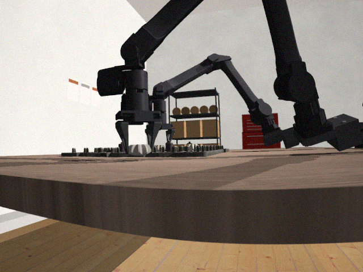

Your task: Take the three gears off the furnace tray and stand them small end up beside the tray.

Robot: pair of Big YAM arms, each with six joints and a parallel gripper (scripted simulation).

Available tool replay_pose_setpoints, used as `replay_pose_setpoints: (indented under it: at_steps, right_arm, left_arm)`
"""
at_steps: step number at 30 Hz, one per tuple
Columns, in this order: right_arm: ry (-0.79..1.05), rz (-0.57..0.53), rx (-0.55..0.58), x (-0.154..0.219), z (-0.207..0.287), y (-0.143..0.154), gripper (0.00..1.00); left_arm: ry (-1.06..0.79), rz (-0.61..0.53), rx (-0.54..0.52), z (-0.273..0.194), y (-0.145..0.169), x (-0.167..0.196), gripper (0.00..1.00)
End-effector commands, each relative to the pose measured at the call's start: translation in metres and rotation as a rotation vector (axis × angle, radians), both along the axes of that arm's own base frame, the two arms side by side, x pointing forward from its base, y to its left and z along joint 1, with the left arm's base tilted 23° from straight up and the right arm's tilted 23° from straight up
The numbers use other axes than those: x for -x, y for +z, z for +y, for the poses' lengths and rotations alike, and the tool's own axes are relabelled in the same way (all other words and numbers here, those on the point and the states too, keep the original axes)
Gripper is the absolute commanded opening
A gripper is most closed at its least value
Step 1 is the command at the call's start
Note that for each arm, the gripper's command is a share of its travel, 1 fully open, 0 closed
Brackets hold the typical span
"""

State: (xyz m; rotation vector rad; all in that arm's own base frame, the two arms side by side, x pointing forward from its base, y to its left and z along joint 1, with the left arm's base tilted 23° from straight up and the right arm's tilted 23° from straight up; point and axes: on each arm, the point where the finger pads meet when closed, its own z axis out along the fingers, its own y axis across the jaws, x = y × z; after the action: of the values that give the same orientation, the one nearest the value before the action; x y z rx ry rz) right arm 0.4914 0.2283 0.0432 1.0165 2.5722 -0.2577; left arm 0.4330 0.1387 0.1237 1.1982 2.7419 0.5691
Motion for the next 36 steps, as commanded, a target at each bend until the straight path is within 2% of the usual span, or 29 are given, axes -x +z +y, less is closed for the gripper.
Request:
replay_pose_setpoints:
  at_steps: [1, 3, 10, 12, 17, 19, 24, 26, 28, 30, 34, 36]
  right_arm:
    - [-0.006, -0.034, -0.022, -0.024, 0.002, 0.006, 0.83]
    - [-0.008, -0.034, -0.022, -0.025, 0.002, 0.005, 0.81]
    - [-0.006, -0.015, -0.01, -0.021, -0.006, -0.012, 0.73]
    - [-0.009, -0.015, -0.01, -0.02, -0.006, -0.013, 0.74]
    - [0.0, -0.027, -0.018, -0.016, 0.003, -0.005, 0.66]
    - [0.0, -0.027, -0.018, -0.016, 0.003, -0.005, 0.66]
    - [-0.006, -0.028, -0.019, -0.015, 0.003, -0.006, 0.59]
    - [-0.008, -0.028, -0.02, -0.014, 0.003, -0.007, 0.56]
    - [-0.01, -0.054, -0.036, -0.018, 0.008, 0.018, 0.33]
    - [0.006, -0.054, -0.036, -0.012, 0.019, 0.025, 0.54]
    - [0.005, -0.057, -0.035, -0.001, 0.028, 0.057, 0.54]
    - [0.005, -0.057, -0.035, -0.001, 0.028, 0.057, 0.54]
  left_arm:
    - [-0.009, -0.017, -0.005, 0.008, -0.003, -0.007, 0.54]
    - [-0.022, -0.047, -0.013, 0.004, 0.01, -0.015, 0.54]
    - [-0.012, -0.026, -0.008, 0.009, -0.007, -0.007, 0.54]
    - [-0.012, -0.037, -0.011, 0.01, -0.003, -0.012, 0.54]
    - [-0.011, -0.033, -0.01, 0.01, -0.005, -0.01, 0.54]
    - [-0.011, -0.033, -0.01, 0.01, -0.005, -0.01, 0.54]
    - [-0.01, -0.045, -0.013, 0.01, 0.001, -0.007, 0.54]
    - [-0.011, -0.033, -0.009, 0.006, -0.003, -0.011, 0.77]
    - [-0.011, -0.044, -0.013, 0.009, 0.0, -0.009, 0.99]
    - [-0.013, -0.051, -0.011, 0.002, 0.002, -0.008, 1.0]
    - [-0.013, -0.098, -0.02, -0.009, 0.021, -0.014, 1.0]
    - [-0.013, -0.098, -0.02, -0.009, 0.021, -0.014, 1.0]
